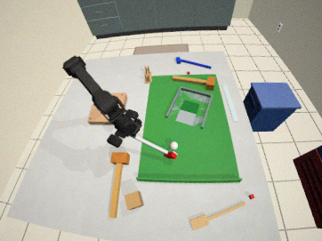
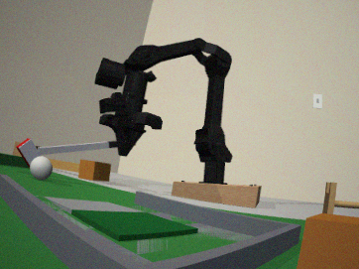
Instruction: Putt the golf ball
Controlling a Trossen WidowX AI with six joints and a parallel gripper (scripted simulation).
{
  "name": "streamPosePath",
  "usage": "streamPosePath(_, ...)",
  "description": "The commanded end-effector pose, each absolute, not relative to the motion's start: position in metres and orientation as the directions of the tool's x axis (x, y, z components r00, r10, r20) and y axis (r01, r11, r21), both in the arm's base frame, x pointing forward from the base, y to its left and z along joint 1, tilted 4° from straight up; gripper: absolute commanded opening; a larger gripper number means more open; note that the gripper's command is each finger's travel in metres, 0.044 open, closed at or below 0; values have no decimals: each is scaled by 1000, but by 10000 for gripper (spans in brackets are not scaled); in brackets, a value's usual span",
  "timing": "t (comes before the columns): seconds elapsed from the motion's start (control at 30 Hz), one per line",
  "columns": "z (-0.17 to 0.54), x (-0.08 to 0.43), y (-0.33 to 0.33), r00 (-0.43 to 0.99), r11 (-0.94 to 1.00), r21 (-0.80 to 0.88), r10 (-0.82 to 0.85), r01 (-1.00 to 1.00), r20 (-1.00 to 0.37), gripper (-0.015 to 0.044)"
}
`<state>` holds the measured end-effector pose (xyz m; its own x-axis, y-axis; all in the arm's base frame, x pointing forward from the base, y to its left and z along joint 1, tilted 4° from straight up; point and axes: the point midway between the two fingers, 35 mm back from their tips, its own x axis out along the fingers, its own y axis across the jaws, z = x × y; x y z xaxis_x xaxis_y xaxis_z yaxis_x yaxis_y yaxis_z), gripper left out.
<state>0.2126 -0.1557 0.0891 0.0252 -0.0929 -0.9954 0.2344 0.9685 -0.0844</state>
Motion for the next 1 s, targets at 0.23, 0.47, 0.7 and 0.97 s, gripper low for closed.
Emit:
streamPosePath(0.23, 89, 213, -156, 25, 968, -84, -93, 234, -995, 0)
streamPosePath(0.47, 89, 210, -170, 24, 969, -86, -95, 232, -995, 0)
streamPosePath(0.7, 88, 206, -186, 23, 969, -89, -97, 230, -995, 0)
streamPosePath(0.97, 85, 224, -141, 22, 968, -84, -91, 235, -996, 0)
